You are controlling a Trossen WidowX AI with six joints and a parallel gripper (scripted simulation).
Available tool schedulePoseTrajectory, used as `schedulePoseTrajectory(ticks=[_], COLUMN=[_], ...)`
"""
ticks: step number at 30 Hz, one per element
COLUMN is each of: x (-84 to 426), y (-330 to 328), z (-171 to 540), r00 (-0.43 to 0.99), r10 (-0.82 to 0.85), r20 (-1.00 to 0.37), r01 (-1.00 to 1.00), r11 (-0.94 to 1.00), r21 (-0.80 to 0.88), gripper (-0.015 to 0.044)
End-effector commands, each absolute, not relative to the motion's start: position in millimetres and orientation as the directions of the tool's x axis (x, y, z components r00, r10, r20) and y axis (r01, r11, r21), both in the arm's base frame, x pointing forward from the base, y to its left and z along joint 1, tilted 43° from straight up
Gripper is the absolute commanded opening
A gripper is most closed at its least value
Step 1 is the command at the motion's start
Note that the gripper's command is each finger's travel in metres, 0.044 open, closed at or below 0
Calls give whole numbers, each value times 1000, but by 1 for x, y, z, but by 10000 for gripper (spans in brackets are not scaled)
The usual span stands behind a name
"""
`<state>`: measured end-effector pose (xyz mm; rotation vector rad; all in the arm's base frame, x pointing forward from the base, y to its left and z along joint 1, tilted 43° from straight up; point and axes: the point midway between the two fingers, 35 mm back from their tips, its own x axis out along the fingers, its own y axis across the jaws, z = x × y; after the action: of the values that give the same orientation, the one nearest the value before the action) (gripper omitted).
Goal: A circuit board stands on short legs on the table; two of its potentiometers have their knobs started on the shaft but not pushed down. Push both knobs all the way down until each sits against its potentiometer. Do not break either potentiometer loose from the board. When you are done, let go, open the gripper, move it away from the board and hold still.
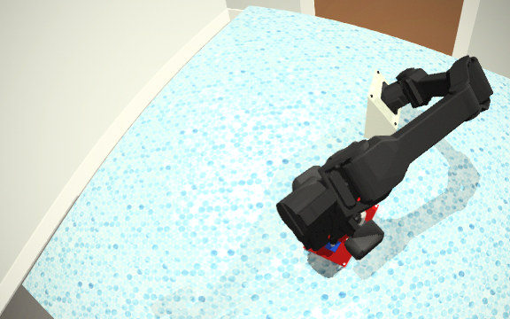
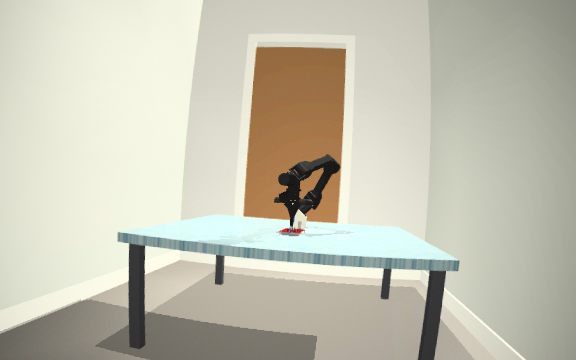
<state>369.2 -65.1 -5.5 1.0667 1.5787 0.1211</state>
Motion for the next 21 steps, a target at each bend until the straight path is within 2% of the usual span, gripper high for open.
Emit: schedulePoseTrajectory(ticks=[1, 21], x=[371, 371], y=[-60, -54], z=[-9, -15], r00=[78, 78], r10=[677, 677], r20=[-732, -732], r01=[550, 550], r11=[583, 583], r21=[598, 598], gripper=[0, 0])
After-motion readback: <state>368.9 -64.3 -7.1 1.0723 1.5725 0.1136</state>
